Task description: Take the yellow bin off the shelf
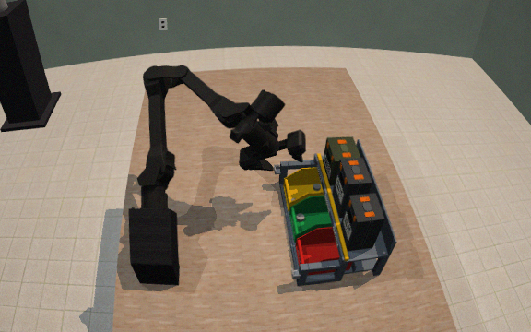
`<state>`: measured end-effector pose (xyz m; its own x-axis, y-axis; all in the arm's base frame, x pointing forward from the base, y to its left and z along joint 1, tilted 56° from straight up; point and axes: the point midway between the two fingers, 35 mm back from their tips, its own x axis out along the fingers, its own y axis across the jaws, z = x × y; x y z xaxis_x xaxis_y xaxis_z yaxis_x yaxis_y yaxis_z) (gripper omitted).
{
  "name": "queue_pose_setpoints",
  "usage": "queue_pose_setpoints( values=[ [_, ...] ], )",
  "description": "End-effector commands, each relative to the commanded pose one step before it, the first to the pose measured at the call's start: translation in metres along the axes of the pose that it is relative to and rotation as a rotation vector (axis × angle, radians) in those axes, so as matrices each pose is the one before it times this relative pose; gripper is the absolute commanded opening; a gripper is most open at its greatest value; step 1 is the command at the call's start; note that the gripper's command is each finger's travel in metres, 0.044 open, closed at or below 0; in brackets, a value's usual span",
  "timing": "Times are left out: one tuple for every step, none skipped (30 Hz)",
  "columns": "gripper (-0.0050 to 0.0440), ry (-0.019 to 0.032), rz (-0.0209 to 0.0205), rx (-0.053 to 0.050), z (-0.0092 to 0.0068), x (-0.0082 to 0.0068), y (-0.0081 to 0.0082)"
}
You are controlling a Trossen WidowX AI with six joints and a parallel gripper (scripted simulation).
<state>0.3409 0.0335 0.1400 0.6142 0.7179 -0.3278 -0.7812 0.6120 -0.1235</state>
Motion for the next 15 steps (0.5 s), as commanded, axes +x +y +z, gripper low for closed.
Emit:
queue_pose_setpoints(
  values=[
    [0.044,0.00868,0.03992,-0.044,0.00538,0.00503,-0.00533],
    [0.044,0.0,0.0,0.0,0.0,0.0,0.0],
    [0.044,0.0,0.0,0.0,0.0,0.0,0.0],
    [0.044,0.0,0.0,0.0,0.0,0.0,0.0],
    [0.044,0.0,0.0,0.0,0.0,0.0,0.0],
    [0.044,0.0,0.0,0.0,0.0,0.0,0.0],
    [0.044,0.0,0.0,0.0,0.0,0.0,0.0],
    [0.044,0.0,0.0,0.0,0.0,0.0,0.0],
    [0.044,0.01269,0.03585,-0.0155,-0.00227,0.0021,-0.00077],
    [0.044,0.01601,0.04739,-0.0142,-0.00349,0.00391,-0.00049],
    [0.044,0.01601,0.04739,-0.0142,-0.00344,0.00394,-0.00062],
    [0.044,0.01601,0.04739,-0.0142,-0.00338,0.00396,-0.00076],
    [0.044,0.01601,0.04739,-0.0142,-0.00333,0.00397,-0.0009],
    [0.044,0.0,0.0,0.0,0.0,0.0,0.0],
    [0.044,0.0,0.0,0.0,0.0,0.0,0.0]
  ],
)
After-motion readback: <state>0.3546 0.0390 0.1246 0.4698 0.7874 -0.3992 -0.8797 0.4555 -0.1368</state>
